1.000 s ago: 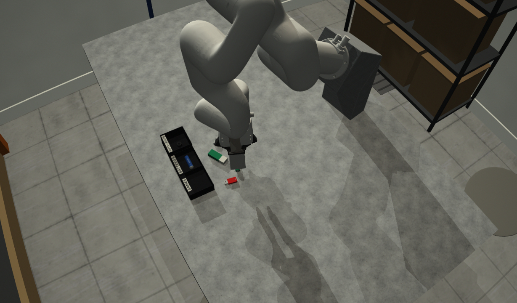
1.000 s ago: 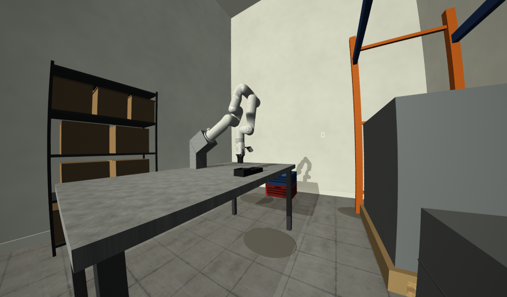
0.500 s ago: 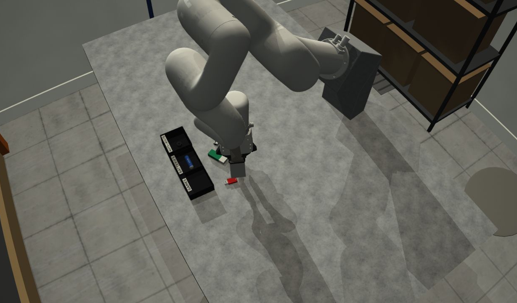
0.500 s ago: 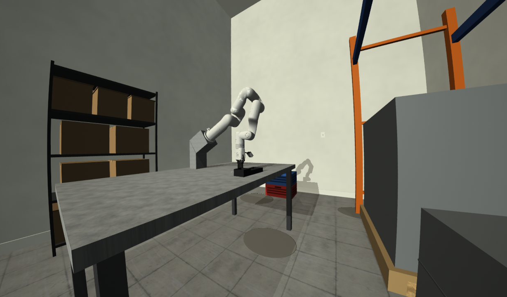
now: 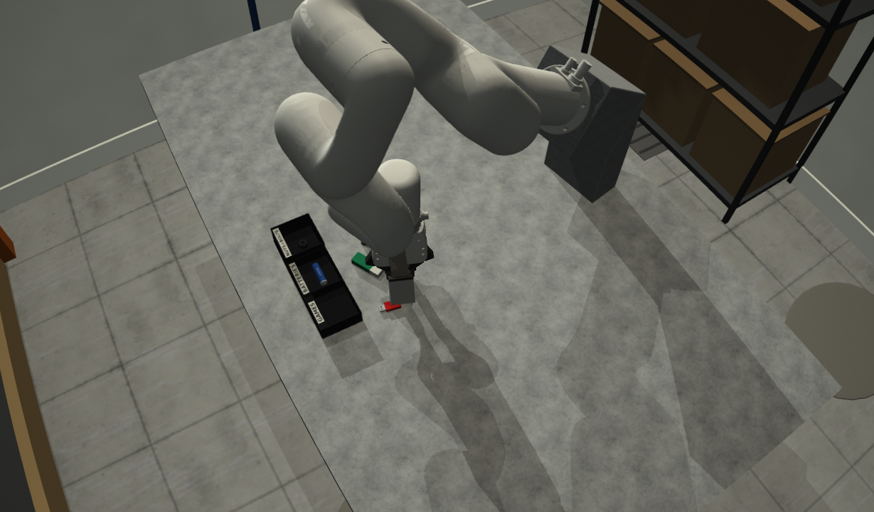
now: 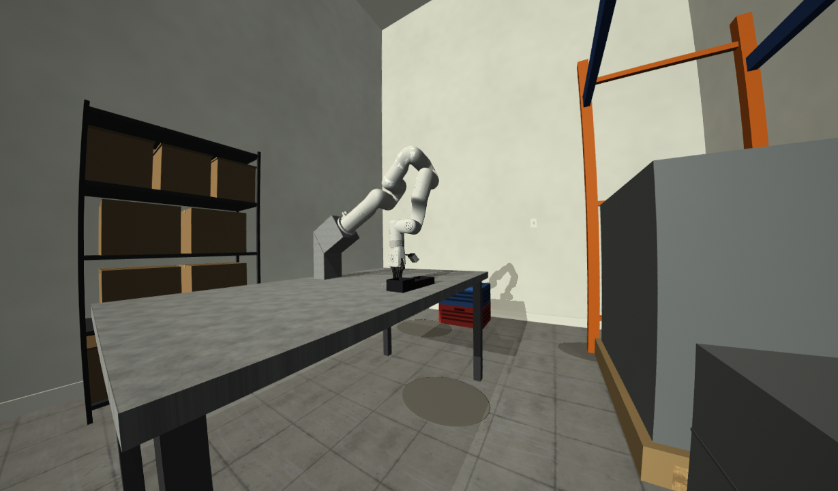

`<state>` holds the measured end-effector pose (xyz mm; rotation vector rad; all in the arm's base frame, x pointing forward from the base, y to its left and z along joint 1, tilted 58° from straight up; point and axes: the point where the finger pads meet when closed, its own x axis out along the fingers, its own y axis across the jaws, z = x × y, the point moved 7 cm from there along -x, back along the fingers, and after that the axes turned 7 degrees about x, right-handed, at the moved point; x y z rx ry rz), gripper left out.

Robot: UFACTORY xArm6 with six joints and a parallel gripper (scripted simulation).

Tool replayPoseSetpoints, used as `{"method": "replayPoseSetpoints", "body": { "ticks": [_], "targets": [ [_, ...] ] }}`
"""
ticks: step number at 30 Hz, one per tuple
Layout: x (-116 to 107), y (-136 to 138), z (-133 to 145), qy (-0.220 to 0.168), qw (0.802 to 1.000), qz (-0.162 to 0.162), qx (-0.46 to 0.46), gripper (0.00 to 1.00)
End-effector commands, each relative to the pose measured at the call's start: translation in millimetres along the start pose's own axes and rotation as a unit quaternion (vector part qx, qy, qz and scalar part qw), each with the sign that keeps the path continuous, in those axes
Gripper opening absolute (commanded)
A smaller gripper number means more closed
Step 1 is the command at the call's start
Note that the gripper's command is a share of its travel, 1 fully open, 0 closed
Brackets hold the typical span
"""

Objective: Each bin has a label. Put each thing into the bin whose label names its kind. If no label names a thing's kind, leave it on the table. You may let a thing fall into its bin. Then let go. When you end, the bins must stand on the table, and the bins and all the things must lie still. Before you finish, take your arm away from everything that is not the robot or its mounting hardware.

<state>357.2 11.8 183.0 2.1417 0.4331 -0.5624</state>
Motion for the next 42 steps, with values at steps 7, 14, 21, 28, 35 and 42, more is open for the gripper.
{"method": "replayPoseSetpoints", "body": {
  "ticks": [7,14,21,28,35,42],
  "targets": [
    [5.2,0.0,0.1,0.000,1.000,0.000,0.000,0.28],
    [5.2,-0.1,0.1,0.000,1.000,0.000,0.000,0.28],
    [5.2,0.0,0.1,0.000,1.000,0.000,0.000,0.00],
    [5.2,0.0,0.1,0.000,1.000,0.000,0.000,0.00],
    [5.2,0.0,0.1,0.000,1.000,0.000,0.000,0.00],
    [5.2,0.0,0.1,0.000,1.000,0.000,0.000,0.00]
  ]
}}
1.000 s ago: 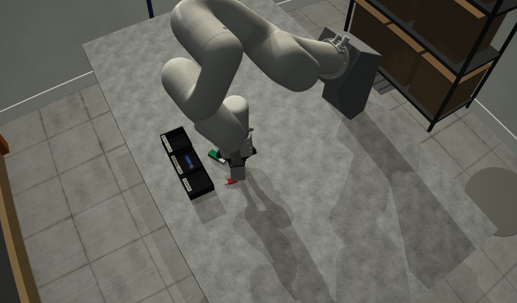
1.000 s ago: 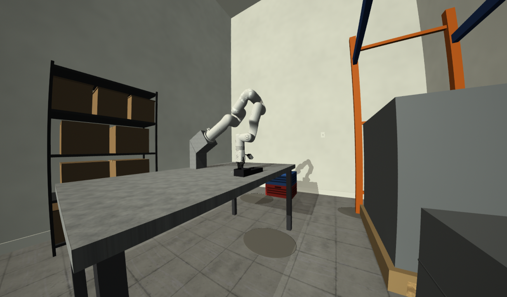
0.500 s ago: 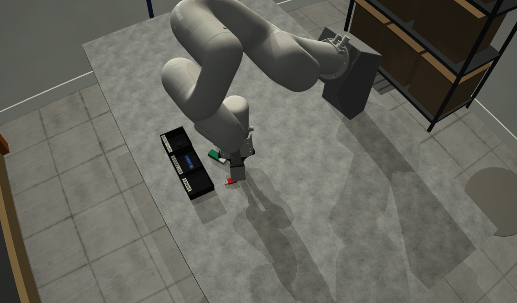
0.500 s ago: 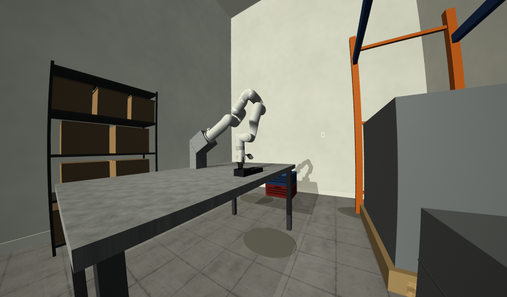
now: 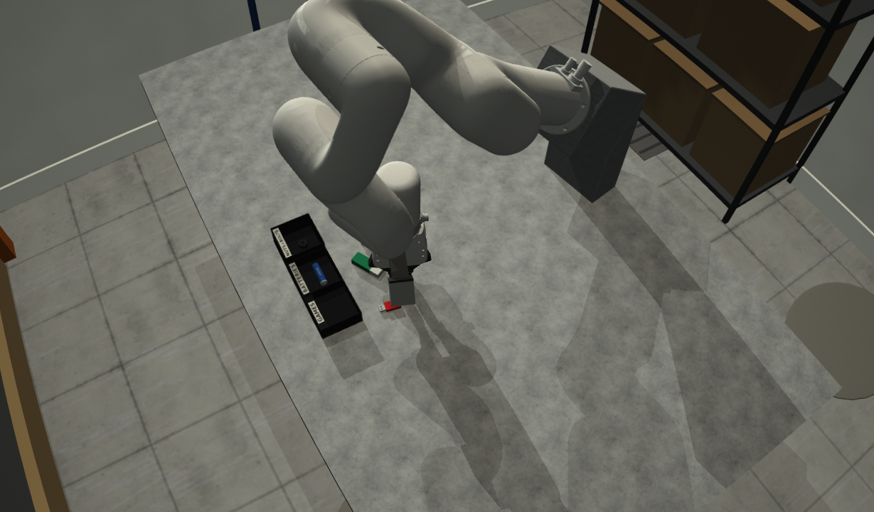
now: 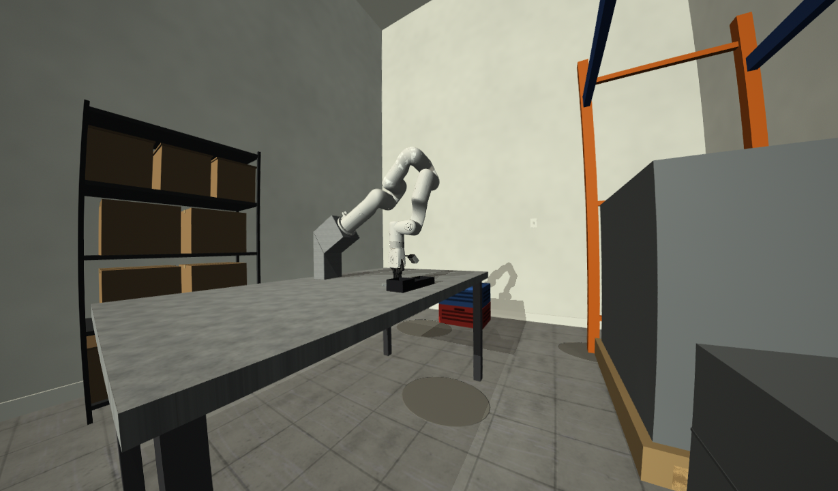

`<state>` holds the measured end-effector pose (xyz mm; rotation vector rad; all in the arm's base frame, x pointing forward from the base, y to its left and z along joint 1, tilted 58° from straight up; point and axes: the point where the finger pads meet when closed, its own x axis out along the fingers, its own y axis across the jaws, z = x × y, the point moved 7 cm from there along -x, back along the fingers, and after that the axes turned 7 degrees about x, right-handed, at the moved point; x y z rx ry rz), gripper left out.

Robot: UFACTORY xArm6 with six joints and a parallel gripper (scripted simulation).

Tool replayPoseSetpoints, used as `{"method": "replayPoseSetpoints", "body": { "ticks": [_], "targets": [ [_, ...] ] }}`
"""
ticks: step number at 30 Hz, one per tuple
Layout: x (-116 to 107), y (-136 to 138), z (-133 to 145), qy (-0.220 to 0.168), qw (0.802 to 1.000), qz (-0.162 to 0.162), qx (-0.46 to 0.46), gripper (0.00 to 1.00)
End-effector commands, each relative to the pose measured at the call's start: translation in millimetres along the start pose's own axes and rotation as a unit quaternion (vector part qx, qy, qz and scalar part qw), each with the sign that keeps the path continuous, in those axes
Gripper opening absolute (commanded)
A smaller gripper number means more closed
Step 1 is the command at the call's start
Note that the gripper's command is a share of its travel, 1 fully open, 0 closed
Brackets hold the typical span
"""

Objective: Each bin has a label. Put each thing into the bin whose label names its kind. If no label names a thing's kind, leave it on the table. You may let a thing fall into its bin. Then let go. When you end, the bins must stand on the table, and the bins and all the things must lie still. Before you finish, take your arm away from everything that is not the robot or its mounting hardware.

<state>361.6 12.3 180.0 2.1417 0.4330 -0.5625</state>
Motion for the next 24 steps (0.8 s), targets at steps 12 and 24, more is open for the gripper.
{"method": "replayPoseSetpoints", "body": {
  "ticks": [12,24],
  "targets": [
    [-23.4,0.0,-0.1,0.000,1.000,0.000,0.000,0.00],
    [-56.7,0.1,-0.2,0.000,1.000,0.000,0.000,0.00]
  ]
}}
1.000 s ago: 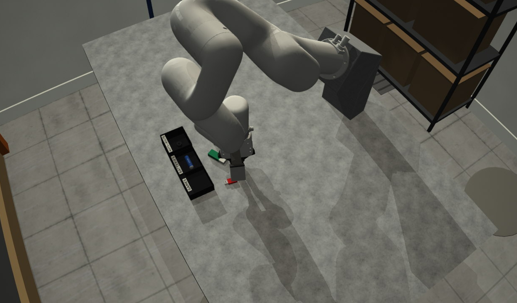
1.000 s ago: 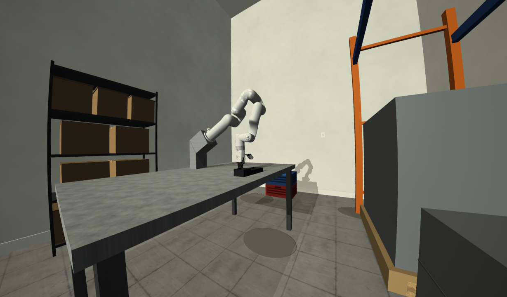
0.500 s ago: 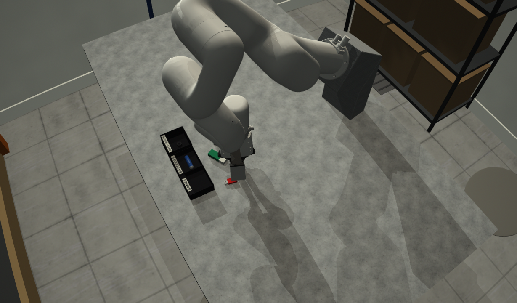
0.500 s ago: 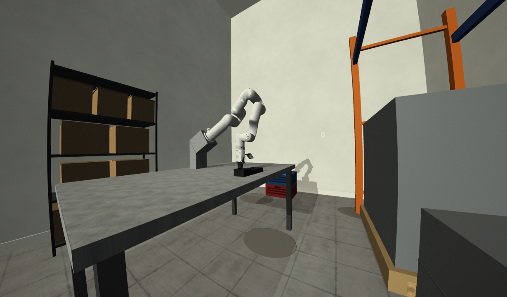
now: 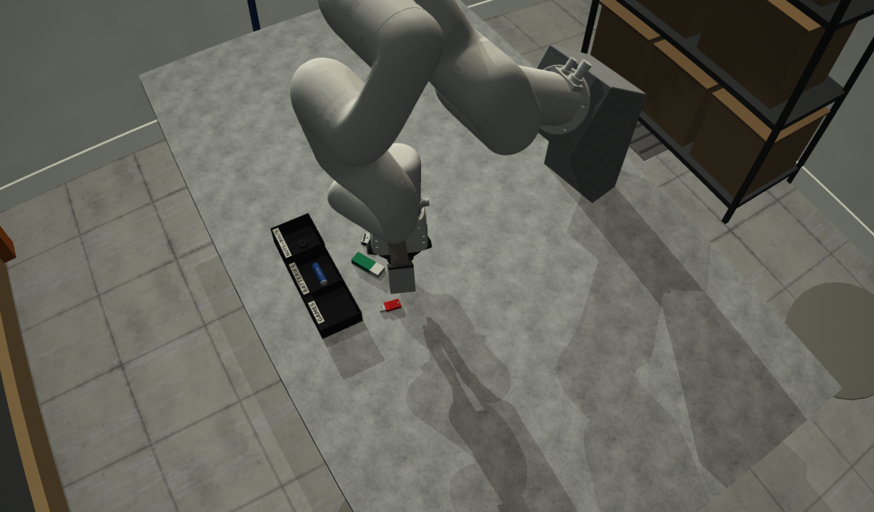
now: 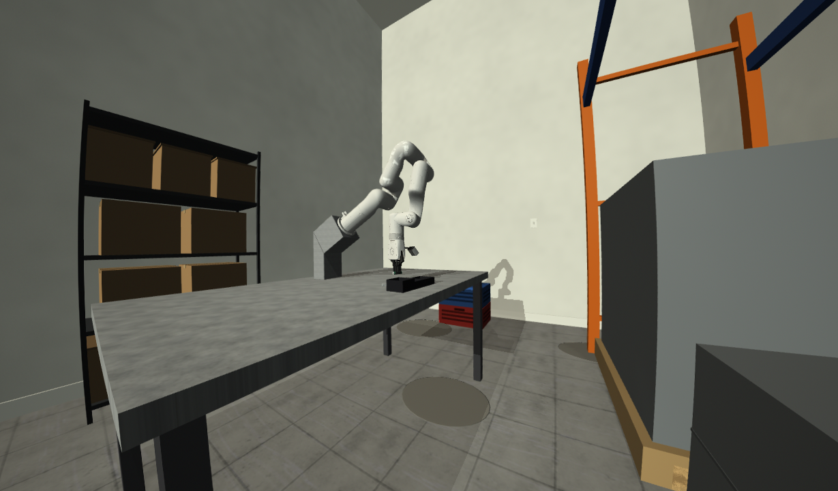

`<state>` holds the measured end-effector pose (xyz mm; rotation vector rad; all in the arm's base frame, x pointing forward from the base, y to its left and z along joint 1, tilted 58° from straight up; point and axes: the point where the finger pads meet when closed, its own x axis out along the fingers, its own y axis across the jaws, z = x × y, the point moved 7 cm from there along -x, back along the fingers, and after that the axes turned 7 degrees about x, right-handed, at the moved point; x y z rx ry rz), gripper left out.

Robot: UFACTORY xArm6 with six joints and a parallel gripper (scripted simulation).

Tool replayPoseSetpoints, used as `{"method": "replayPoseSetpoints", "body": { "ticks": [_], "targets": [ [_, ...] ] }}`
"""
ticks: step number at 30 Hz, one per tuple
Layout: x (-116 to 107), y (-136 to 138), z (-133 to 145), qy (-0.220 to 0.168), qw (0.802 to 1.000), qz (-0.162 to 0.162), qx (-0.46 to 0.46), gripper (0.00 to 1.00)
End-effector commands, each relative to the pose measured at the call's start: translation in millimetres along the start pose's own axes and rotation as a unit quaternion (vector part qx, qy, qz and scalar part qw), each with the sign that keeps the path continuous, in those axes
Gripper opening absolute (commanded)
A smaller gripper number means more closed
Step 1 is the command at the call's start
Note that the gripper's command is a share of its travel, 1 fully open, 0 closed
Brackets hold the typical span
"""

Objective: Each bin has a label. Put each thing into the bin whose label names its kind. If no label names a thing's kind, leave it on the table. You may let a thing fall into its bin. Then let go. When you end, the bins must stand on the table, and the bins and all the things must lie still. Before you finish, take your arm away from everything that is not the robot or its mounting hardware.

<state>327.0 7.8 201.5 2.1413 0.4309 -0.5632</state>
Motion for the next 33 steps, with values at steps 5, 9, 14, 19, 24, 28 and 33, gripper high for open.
{"method": "replayPoseSetpoints", "body": {
  "ticks": [5,9,14,19,24,28,33],
  "targets": [
    [-19.0,0.4,-0.6,0.001,1.000,0.000,0.000,0.00],
    [-19.0,0.4,-0.6,0.001,1.000,0.000,0.000,0.00],
    [-19.0,0.4,-0.6,0.001,1.000,0.000,0.000,0.00],
    [-19.0,0.4,-0.6,0.001,1.000,0.000,0.000,0.00],
    [-25.5,0.3,-0.6,0.001,1.000,0.000,0.000,0.00],
    [-25.5,0.4,-0.6,0.001,1.000,0.000,0.000,0.00],
    [-25.4,30.4,0.3,0.001,1.000,0.000,0.000,0.00]
  ]
}}
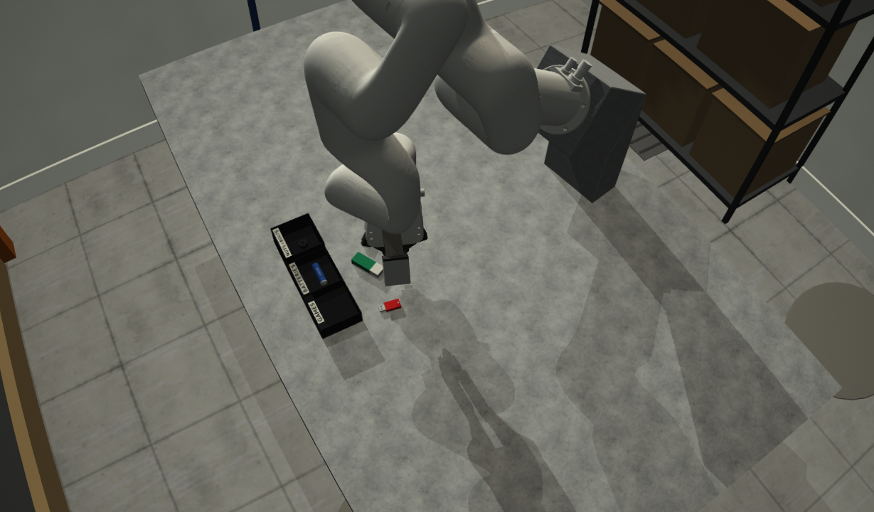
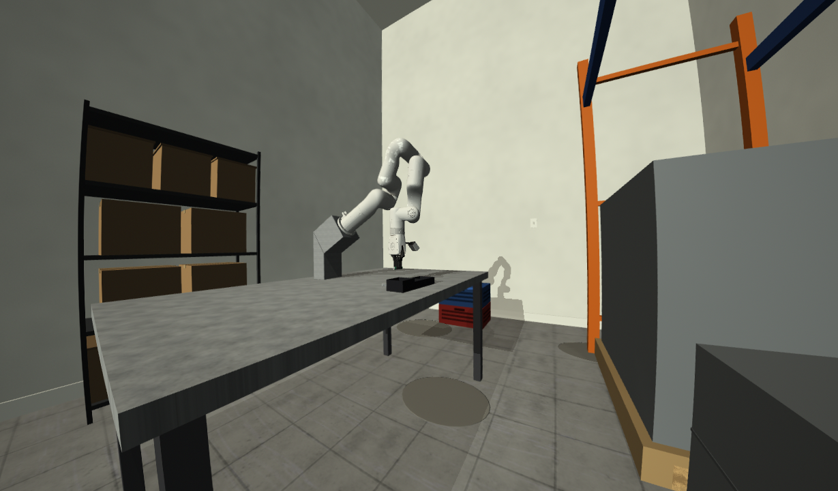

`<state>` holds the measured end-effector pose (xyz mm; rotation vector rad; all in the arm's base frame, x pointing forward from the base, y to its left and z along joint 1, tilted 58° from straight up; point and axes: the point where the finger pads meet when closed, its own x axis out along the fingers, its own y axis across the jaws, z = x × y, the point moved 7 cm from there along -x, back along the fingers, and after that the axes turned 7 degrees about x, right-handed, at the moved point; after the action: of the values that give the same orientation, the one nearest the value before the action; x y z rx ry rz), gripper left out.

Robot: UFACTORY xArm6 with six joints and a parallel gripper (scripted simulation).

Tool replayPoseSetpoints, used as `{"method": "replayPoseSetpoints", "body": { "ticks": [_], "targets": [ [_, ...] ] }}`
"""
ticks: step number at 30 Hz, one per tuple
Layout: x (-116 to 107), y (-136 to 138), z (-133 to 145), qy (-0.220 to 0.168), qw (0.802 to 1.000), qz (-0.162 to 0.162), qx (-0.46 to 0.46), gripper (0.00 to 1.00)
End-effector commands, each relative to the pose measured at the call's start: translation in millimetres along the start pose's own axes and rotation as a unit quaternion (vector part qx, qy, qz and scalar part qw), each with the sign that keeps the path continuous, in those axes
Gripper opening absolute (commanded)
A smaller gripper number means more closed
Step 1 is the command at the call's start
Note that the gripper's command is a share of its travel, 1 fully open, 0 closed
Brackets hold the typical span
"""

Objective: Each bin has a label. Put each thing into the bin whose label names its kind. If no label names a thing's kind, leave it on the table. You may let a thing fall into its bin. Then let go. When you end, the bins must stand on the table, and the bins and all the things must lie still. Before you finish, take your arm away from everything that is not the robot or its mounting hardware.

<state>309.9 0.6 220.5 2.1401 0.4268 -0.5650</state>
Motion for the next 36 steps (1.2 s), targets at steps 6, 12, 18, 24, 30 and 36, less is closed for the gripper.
{"method": "replayPoseSetpoints", "body": {
  "ticks": [6,12,18,24,30,36],
  "targets": [
    [-0.1,58.3,1.5,0.002,1.000,-0.001,0.000,0.00],
    [0.0,71.1,1.9,0.002,1.000,-0.001,0.000,0.00],
    [0.0,89.1,2.4,0.002,0.997,-0.001,-0.075,0.00],
    [0.1,124.2,3.2,-0.001,0.988,0.006,-0.152,0.00],
    [0.1,149.3,4.2,0.003,0.983,0.000,-0.181,0.00],
    [0.1,158.2,4.7,0.003,0.983,0.000,-0.181,0.00]
  ]
}}
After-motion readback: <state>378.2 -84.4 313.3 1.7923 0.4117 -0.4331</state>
